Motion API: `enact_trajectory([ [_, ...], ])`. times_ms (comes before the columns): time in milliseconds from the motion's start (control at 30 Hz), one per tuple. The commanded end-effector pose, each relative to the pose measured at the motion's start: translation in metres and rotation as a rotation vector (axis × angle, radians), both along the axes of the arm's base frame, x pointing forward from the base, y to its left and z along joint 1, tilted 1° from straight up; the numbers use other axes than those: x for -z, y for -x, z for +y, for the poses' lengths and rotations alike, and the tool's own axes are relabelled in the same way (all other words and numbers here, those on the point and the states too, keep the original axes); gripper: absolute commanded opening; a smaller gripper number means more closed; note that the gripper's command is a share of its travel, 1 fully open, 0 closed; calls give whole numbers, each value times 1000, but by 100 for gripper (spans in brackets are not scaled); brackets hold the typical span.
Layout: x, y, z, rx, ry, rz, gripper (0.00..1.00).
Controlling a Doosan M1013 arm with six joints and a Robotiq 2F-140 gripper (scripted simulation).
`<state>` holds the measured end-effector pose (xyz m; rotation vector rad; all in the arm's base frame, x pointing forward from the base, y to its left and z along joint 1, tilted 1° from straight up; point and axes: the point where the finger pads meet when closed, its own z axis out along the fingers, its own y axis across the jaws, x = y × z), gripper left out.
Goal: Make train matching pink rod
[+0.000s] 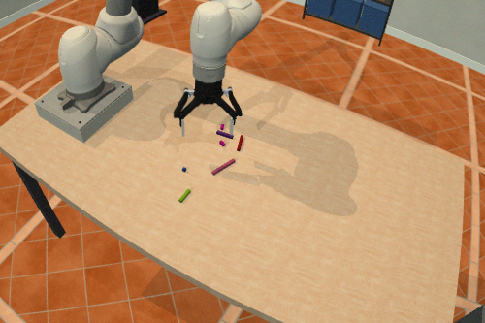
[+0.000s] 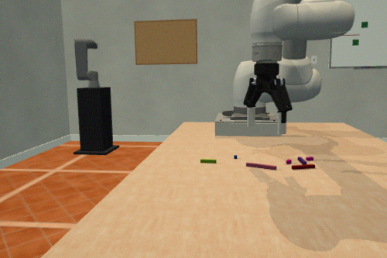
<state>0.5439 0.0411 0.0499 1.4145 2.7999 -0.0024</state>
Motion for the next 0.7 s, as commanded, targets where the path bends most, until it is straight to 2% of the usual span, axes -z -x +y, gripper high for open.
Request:
enact_trajectory([
  [0,1,-12,21,-167,-5,-8,100],
  [233,7,-20,65,-467,-2,-7,100],
  [400,8,-20,70,-501,-2,-7,100],
  [433,8,-20,70,-501,-2,-7,15],
  [667,8,-20,70,-501,-2,-7,15],
])
